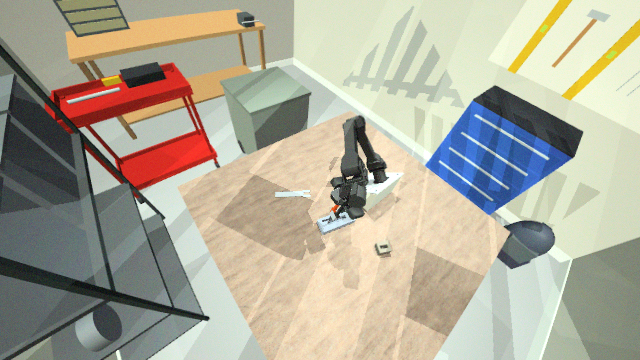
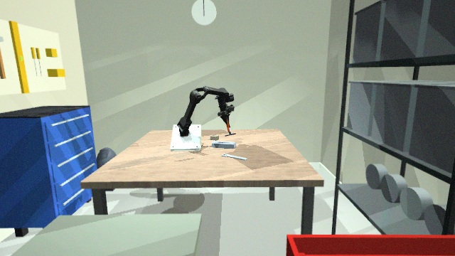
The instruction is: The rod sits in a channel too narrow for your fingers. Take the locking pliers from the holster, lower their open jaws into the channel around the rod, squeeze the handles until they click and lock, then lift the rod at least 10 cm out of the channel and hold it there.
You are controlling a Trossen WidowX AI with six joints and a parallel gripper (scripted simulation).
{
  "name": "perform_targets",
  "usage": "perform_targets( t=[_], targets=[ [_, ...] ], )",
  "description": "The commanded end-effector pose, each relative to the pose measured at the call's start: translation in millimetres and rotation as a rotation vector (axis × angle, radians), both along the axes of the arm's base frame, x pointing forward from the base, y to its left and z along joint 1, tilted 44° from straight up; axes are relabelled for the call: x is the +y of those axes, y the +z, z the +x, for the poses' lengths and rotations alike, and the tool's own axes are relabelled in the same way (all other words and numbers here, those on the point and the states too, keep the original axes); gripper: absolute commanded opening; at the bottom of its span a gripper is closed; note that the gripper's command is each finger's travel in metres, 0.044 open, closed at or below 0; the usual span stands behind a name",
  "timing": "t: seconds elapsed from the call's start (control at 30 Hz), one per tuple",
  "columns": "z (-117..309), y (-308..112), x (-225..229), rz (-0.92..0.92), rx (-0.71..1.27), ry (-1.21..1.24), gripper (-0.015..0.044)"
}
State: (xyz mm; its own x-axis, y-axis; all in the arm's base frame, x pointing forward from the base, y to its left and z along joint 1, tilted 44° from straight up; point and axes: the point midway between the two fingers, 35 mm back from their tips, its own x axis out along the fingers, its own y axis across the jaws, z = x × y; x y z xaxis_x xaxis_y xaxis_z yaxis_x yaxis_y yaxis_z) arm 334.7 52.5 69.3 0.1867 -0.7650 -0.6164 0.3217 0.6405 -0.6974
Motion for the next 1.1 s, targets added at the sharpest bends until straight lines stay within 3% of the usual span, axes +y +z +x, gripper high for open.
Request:
perform_targets(
  t=[0.0, 1.07],
  targets=[
    [3.8, 8.8, 7.1, -0.006, -0.035, 0.031, 0.0101],
    [11.1, 32.0, 25.7, -0.046, -0.131, 0.118, 0.0101]
  ],
)
